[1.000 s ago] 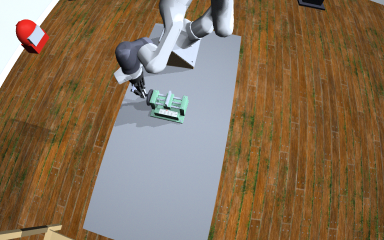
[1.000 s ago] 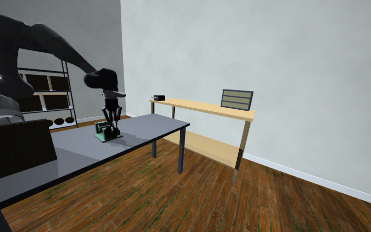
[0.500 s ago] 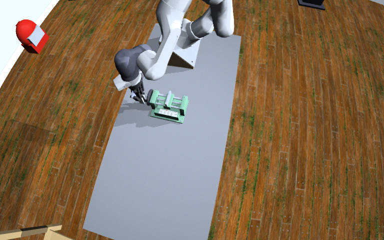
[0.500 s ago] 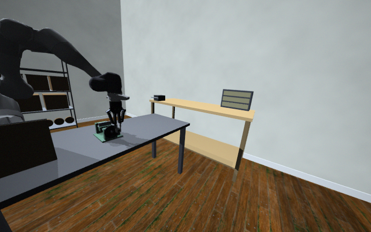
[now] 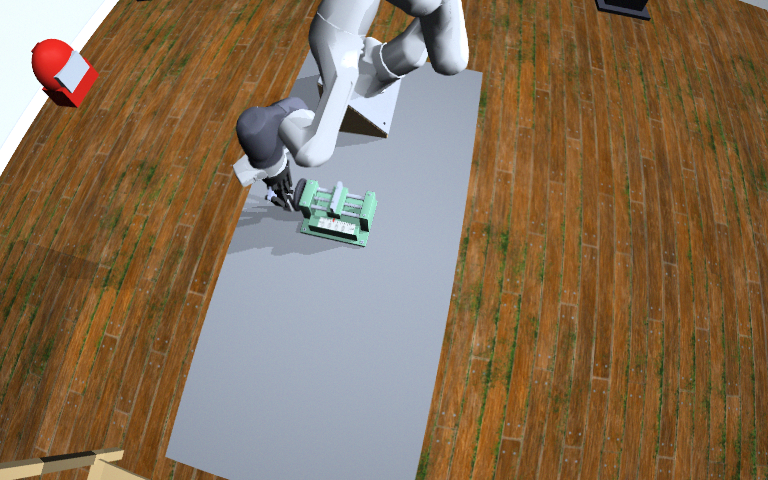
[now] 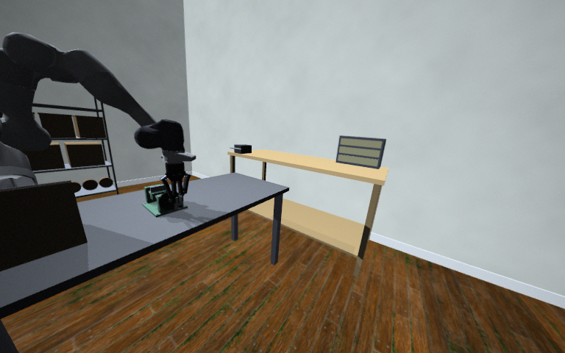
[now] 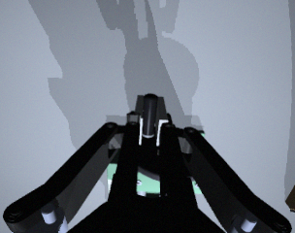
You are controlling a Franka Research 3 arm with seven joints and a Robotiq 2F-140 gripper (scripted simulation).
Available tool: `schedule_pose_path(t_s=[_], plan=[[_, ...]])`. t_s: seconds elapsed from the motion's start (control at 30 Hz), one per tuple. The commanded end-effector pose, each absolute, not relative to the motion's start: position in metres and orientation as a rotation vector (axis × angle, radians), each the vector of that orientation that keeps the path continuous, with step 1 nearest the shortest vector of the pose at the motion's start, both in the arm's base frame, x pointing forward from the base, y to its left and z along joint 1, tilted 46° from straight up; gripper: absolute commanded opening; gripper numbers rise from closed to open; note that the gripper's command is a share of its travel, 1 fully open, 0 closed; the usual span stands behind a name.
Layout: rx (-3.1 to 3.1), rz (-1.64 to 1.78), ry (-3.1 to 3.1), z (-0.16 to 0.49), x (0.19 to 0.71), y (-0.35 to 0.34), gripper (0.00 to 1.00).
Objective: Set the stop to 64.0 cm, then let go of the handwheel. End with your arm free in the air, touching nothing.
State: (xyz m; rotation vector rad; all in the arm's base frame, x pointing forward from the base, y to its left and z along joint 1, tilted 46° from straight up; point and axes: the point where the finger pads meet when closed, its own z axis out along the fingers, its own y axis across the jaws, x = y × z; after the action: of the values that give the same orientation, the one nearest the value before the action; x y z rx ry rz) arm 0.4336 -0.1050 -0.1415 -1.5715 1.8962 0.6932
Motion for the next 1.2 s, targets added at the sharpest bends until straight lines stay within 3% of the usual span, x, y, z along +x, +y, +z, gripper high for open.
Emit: schedule_pose_path(t_s=[0.0,1.17], plan=[[-1.578,0.694,1.892,-0.148,0.424,-0.098,0.04],[-1.578,0.694,1.892,-0.127,0.373,-0.109,0.04]])
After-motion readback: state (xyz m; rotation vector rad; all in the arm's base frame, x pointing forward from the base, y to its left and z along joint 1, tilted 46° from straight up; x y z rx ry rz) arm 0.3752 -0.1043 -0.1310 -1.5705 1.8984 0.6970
